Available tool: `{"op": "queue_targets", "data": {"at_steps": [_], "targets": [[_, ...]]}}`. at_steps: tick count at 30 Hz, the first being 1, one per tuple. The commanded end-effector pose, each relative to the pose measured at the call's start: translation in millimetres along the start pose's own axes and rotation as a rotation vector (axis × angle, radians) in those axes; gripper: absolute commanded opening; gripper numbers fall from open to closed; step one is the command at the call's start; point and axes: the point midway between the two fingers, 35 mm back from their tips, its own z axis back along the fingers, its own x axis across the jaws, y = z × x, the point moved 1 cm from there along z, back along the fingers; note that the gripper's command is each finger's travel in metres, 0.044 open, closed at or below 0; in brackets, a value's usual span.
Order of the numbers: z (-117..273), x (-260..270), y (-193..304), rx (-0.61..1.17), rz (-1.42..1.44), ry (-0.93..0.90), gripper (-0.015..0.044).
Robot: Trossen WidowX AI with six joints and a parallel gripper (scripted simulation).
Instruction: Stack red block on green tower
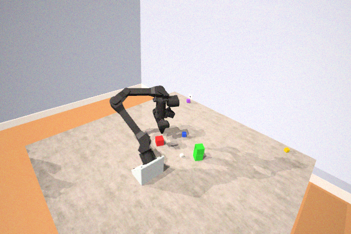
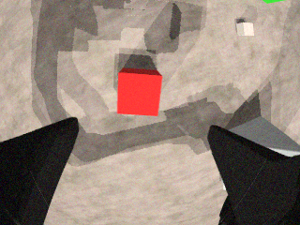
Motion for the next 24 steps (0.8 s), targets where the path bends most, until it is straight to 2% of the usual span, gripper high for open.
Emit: {"op": "queue_targets", "data": {"at_steps": [1, 12, 24], "targets": [[-3.2, 1.4, -0.4, 0.002, -0.005, -0.01, 0.044], [-56.7, 4.9, 0.7, 0.002, -0.003, -0.013, 0.044], [-68.0, 4.6, -0.4, 0.001, -0.003, -0.011, 0.044]]}}
